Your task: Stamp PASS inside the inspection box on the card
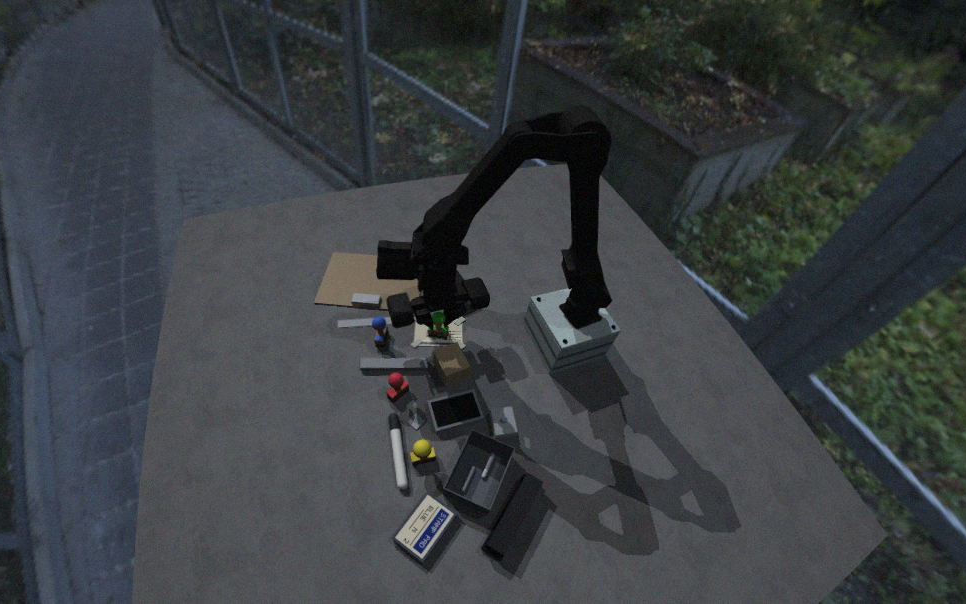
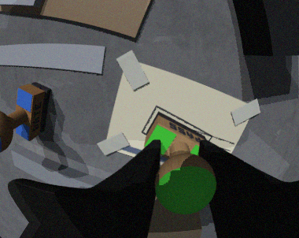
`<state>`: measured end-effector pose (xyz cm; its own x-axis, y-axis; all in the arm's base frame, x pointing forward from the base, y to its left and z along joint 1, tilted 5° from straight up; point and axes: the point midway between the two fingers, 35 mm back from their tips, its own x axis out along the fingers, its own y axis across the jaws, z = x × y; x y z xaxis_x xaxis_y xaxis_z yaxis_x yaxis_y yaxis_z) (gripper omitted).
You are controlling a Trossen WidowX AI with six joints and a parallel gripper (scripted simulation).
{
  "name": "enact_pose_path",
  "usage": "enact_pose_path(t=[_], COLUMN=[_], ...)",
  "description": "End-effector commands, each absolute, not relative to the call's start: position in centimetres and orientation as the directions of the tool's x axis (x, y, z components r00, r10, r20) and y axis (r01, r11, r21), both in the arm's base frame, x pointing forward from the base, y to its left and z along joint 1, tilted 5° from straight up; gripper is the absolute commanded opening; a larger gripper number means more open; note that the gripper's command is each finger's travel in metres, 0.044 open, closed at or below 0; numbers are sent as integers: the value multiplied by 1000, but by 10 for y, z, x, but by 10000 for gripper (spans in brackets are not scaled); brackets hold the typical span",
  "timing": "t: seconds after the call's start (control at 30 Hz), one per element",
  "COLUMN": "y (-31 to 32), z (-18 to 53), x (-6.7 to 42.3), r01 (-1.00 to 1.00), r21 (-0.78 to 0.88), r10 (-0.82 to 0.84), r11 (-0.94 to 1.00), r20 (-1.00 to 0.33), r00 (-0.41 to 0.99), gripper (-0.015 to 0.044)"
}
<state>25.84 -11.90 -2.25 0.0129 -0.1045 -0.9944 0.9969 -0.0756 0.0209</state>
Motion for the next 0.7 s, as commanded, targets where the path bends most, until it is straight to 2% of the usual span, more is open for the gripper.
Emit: enact_pose_path(t=[0.0, 0.67], y=[-119, -118], z=[-22, -11], x=[258, 258], r01=[997, 997], r21=[19, 19], r10=[-107, -107], r11=[-72, -72], r20=[-994, -994], r00=[11, 11], gripper=[0, 0])
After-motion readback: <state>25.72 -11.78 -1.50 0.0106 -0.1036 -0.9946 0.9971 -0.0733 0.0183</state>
